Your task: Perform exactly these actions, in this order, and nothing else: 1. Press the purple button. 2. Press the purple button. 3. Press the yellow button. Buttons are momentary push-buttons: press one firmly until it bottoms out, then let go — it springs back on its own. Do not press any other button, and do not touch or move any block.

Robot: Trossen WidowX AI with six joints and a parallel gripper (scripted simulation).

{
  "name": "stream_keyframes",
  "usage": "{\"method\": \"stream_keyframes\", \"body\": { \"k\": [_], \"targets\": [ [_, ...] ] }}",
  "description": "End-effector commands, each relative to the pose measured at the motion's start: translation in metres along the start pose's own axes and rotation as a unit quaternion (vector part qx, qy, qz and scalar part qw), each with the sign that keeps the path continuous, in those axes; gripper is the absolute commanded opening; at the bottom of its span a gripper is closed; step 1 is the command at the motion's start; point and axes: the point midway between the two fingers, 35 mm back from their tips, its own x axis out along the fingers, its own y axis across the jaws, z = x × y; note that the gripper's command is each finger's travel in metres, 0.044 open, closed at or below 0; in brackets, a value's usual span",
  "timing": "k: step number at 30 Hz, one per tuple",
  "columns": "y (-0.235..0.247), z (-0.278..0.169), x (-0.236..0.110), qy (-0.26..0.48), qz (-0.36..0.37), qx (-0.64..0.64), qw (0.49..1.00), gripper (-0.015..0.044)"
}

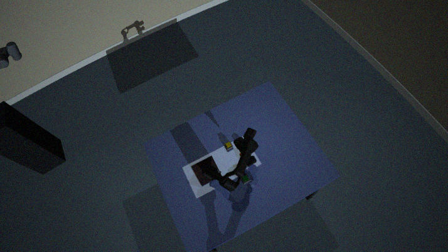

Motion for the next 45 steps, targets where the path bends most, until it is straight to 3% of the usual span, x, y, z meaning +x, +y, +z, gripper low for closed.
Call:
{"method": "stream_keyframes", "body": {
  "k": [1, 5, 14, 45],
  "targets": [
    [-0.002, -0.003, 0.010, 0.000, -0.005, 0.007, 1.000, 0.0348],
    [-0.004, -0.004, 0.059, 0.000, -0.007, 0.007, 1.000, 0.0242],
    [-0.004, -0.004, 0.061, 0.000, -0.007, 0.007, 1.000, 0.0020],
    [-0.005, -0.004, 0.096, 0.000, -0.008, 0.007, 1.000, 0.0020]
  ]
}}
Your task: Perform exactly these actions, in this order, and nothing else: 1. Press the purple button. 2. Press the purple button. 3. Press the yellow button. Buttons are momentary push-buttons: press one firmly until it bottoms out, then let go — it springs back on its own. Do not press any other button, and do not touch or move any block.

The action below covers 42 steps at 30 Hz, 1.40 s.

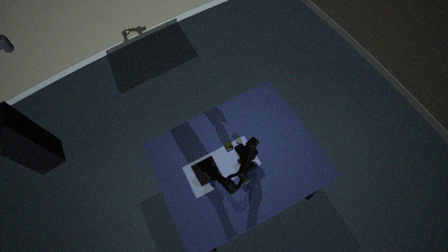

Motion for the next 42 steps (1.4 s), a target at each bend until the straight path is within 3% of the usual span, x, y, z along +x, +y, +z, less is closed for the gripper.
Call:
{"method": "stream_keyframes", "body": {
  "k": [1, 17, 22, 42],
  "targets": [
    [-0.001, 0.000, 0.004, -0.001, -0.003, -0.002, 1.000, 0.0020],
    [-0.001, 0.000, 0.004, -0.001, -0.003, -0.002, 1.000, 0.0020],
    [0.000, 0.000, -0.030, 0.000, -0.002, -0.002, 1.000, 0.0020],
    [0.000, 0.000, -0.007, -0.001, -0.002, -0.002, 1.000, 0.0020]
  ]
}}
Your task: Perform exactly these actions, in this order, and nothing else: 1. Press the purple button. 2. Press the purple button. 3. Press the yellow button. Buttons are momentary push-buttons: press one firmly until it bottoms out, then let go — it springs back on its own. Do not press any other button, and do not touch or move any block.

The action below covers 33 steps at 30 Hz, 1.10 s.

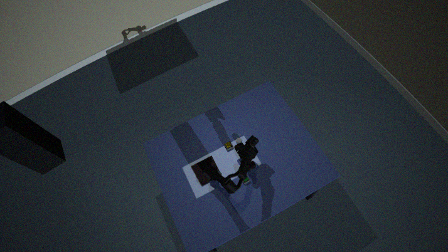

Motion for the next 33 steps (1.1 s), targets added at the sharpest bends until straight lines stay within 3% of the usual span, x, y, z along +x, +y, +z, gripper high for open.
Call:
{"method": "stream_keyframes", "body": {
  "k": [1, 25, 29, 33],
  "targets": [
    [0.000, 0.000, 0.006, -0.001, -0.002, -0.002, 1.000, 0.0020],
    [-0.001, 0.000, 0.017, -0.001, -0.003, -0.002, 1.000, 0.0020],
    [0.000, 0.000, -0.015, -0.001, -0.002, -0.002, 1.000, 0.0020],
    [0.000, 0.000, -0.018, -0.001, -0.002, -0.002, 1.000, 0.0020]
  ]
}}
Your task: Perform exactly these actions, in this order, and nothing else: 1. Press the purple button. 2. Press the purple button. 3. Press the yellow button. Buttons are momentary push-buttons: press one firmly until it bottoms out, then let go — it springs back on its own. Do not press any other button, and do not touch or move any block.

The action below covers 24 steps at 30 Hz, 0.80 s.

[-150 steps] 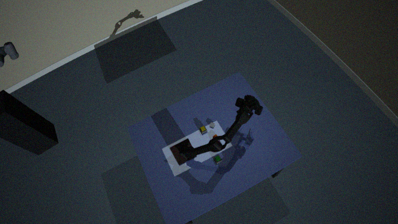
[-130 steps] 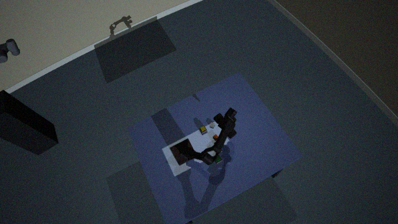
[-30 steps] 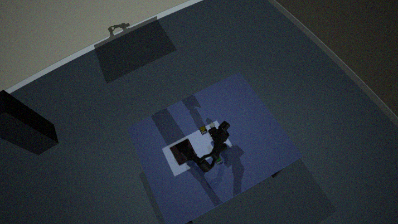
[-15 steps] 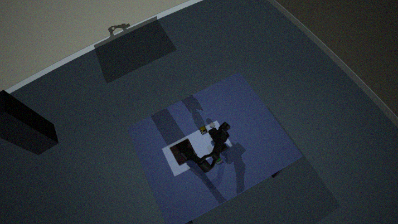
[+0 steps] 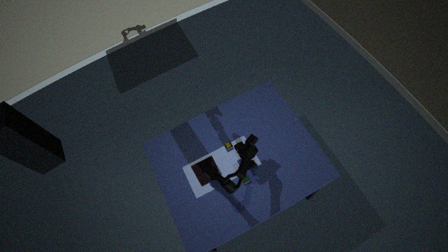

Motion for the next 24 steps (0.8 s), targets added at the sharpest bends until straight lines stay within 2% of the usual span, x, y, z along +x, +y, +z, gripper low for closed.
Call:
{"method": "stream_keyframes", "body": {
  "k": [1, 6, 11, 15, 20, 24],
  "targets": [
    [0.000, 0.000, -0.009, 0.001, 0.002, 0.003, 1.000, 0.0020],
    [0.000, 0.000, -0.065, 0.002, 0.003, 0.002, 1.000, 0.0020],
    [0.003, 0.000, -0.068, 0.002, 0.003, 0.002, 1.000, 0.0020],
    [0.068, -0.005, -0.073, 0.000, 0.013, 0.000, 1.000, 0.0020],
    [0.151, -0.034, -0.072, 0.002, 0.011, 0.001, 1.000, 0.0020],
    [0.168, -0.044, -0.070, 0.002, 0.008, 0.002, 1.000, 0.0020]
  ]
}}
